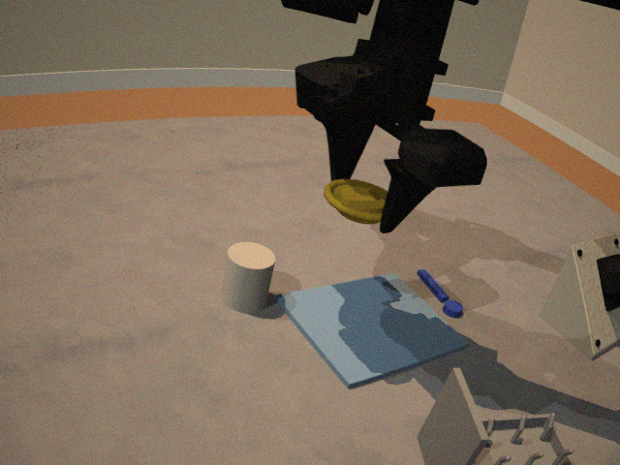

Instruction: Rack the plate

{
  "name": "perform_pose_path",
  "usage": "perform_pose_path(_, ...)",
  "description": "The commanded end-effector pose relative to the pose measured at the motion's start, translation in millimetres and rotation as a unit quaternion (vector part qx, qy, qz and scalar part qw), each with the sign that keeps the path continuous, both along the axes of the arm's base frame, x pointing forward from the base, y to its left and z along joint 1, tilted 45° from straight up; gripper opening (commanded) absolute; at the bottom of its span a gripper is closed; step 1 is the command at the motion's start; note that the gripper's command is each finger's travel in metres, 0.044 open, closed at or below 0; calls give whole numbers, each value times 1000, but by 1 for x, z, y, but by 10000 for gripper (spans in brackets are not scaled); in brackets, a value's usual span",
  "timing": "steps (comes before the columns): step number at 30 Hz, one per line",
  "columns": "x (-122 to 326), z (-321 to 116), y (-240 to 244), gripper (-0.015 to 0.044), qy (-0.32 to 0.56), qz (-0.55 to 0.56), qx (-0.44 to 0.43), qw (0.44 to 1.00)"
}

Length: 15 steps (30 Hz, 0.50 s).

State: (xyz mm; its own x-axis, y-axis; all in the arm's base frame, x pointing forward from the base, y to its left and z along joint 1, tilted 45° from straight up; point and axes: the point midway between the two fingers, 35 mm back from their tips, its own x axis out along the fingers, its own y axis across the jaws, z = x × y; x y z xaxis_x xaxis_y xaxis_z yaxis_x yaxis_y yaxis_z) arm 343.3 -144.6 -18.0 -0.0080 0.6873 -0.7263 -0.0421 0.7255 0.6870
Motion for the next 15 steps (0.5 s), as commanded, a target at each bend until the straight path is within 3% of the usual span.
perform_pose_path(1,-1,7,-9,0,2,2,1,1000)
perform_pose_path(11,1,25,-23,0,4,1,2,1000)
perform_pose_path(15,1,41,-13,0,43,-42,-1,998)
